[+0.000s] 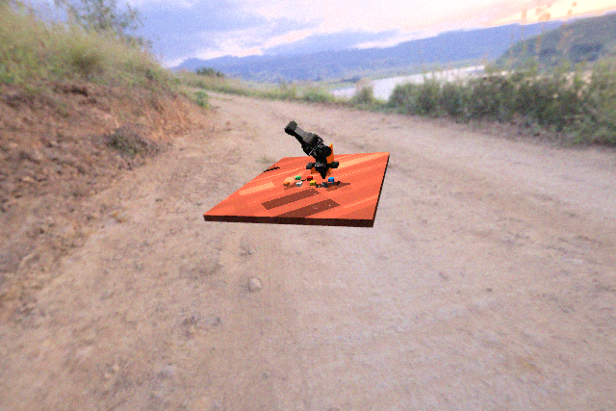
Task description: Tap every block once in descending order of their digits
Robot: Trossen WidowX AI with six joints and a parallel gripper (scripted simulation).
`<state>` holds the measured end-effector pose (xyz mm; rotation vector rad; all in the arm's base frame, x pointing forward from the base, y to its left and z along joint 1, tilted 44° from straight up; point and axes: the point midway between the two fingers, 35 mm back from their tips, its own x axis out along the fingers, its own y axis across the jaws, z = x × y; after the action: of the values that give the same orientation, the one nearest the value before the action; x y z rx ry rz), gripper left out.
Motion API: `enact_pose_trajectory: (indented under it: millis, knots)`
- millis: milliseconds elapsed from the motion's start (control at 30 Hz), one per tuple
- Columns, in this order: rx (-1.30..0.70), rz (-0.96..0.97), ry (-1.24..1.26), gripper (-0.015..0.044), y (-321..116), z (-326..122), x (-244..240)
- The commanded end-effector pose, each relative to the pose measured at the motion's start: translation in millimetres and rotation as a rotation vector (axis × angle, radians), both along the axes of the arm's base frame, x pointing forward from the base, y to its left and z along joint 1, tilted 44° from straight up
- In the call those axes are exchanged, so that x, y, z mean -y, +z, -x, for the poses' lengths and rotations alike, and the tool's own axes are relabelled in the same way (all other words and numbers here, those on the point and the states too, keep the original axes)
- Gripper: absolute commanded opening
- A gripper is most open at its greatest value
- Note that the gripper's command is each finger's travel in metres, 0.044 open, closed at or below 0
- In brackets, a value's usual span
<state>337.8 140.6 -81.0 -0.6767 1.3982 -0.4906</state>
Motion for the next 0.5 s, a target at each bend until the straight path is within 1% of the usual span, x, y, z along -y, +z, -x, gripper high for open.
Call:
enact_pose_trajectory:
  millis: [0, 467]
  knots:
    - [-0.004, 0.006, 0.002, 0.0020, -5.7, -0.1, 6.2]
    - [-0.004, 0.007, 0.002, 0.0020, -19.7, -2.3, 20.0]
